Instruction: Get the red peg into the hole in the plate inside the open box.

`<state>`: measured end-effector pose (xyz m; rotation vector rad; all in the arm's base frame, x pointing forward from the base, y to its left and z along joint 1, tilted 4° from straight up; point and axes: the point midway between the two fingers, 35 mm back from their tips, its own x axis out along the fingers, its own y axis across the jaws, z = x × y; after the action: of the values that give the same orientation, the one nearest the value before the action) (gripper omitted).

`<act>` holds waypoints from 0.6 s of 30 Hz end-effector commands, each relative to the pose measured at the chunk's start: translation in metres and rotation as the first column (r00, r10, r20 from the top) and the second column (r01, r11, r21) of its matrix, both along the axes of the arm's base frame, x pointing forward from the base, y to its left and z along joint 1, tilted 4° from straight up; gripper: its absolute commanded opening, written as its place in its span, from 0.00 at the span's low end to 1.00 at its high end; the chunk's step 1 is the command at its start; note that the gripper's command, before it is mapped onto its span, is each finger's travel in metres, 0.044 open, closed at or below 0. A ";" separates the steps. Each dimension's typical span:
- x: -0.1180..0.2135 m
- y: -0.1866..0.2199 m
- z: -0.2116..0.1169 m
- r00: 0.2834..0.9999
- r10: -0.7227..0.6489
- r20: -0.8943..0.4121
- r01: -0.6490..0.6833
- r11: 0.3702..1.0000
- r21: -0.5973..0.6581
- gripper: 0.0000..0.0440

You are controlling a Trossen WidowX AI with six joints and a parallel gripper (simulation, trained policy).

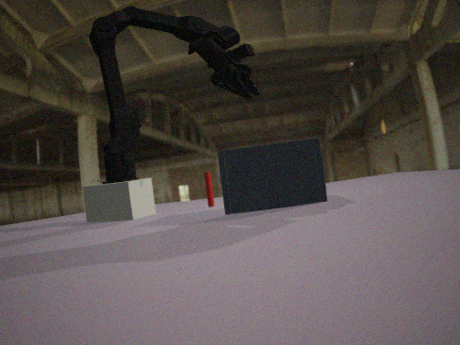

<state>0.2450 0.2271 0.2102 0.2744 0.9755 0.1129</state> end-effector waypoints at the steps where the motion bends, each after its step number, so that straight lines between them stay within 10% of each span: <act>1: -0.011 -0.013 -0.030 0.990 -0.071 -0.119 0.068 0.997 -0.027 1.00; 18: -0.062 -0.071 -0.113 0.753 -0.469 -0.462 0.415 0.883 -0.219 0.99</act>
<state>0.1925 0.1658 0.1108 0.4312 1.3649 -0.3835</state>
